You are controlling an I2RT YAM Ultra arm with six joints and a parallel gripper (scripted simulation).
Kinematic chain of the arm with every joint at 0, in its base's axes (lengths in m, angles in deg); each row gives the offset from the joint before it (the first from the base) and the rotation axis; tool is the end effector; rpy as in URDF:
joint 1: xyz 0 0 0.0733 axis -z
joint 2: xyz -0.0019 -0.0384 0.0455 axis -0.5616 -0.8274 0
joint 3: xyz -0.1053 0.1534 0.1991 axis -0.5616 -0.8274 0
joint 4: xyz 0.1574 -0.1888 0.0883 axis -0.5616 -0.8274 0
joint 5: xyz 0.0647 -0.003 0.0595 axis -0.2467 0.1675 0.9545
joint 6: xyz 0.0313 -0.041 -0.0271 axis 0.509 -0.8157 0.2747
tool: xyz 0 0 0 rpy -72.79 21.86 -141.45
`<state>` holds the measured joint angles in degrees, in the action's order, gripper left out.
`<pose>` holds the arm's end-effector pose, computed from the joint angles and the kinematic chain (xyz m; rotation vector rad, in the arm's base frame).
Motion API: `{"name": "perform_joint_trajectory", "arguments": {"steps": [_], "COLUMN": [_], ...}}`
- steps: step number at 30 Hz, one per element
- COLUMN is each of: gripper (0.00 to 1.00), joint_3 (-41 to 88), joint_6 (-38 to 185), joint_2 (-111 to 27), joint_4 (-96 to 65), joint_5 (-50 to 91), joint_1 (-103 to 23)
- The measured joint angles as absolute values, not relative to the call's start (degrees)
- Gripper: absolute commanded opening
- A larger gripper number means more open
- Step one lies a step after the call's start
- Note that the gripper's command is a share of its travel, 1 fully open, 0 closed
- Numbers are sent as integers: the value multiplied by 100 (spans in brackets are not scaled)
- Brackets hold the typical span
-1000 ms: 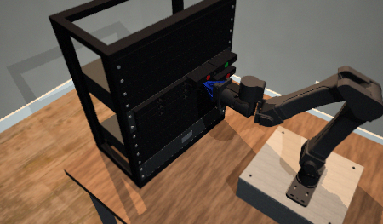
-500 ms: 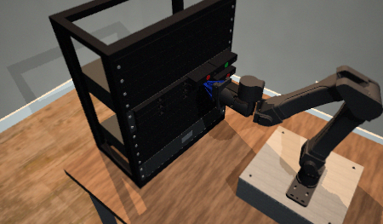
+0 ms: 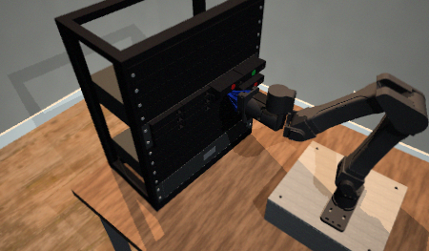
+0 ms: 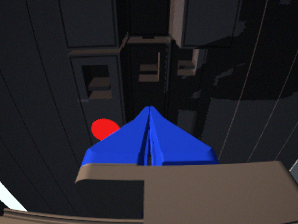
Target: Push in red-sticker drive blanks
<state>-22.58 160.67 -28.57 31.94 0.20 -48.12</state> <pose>0.2842 0.0549 0.2442 1.2506 1.1547 1.0291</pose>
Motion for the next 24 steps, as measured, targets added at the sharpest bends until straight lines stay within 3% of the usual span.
{"name": "perform_joint_trajectory", "arguments": {"steps": [24], "gripper": [0], "joint_3": [-2217], "joint_6": [16067], "joint_2": [-2903], "joint_4": [3194], "joint_5": [-4], "joint_1": [-4812]}}
